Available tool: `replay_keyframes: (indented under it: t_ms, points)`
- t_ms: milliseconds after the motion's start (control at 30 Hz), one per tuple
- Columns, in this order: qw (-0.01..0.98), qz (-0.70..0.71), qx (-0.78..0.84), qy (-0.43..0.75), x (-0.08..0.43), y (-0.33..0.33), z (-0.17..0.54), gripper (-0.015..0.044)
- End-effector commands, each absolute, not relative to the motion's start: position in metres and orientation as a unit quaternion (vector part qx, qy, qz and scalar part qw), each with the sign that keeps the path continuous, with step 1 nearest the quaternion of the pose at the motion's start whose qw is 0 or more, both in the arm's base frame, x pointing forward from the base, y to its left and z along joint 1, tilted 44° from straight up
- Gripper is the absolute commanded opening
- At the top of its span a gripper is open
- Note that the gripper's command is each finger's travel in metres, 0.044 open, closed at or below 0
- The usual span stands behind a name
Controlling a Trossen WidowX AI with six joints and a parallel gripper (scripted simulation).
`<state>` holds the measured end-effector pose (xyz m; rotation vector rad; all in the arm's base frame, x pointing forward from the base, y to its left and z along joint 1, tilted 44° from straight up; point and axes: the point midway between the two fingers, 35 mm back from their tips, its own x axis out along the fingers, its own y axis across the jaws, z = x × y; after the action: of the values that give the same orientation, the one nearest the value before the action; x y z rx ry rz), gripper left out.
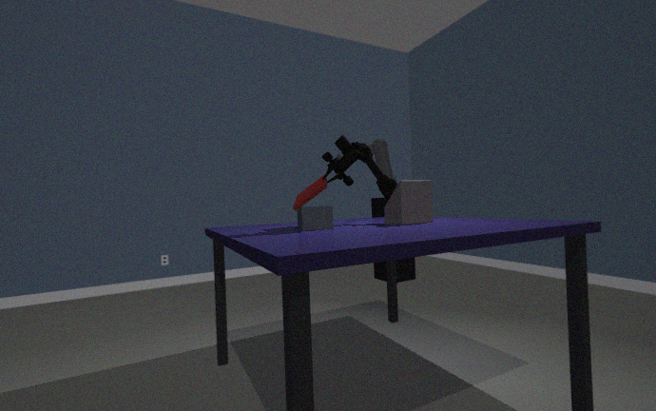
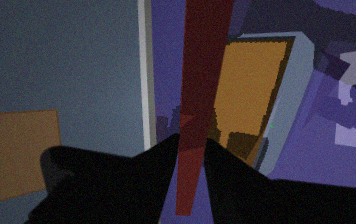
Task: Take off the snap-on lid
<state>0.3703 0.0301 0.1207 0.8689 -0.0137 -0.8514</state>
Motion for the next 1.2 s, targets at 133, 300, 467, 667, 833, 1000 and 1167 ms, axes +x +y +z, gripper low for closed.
replay_keyframes:
  t_ms: [133, 300, 467, 667, 833, 1000, 1167]
  points:
    - [0.820, -0.399, 0.411, -0.010, 0.372, 0.039, 0.131, 0.0000]
    - [0.820, -0.399, 0.411, -0.010, 0.372, 0.043, 0.136, 0.0000]
    - [0.820, -0.399, 0.411, -0.010, 0.372, 0.048, 0.140, 0.0000]
    - [0.820, -0.399, 0.411, -0.009, 0.372, 0.048, 0.142, 0.0000]
    - [0.820, -0.399, 0.411, -0.010, 0.367, 0.038, 0.147, 0.0000]
    - [0.820, -0.399, 0.411, -0.009, 0.364, 0.032, 0.153, 0.0000]
    - [0.820, -0.399, 0.410, -0.009, 0.361, 0.025, 0.160, 0.0000]
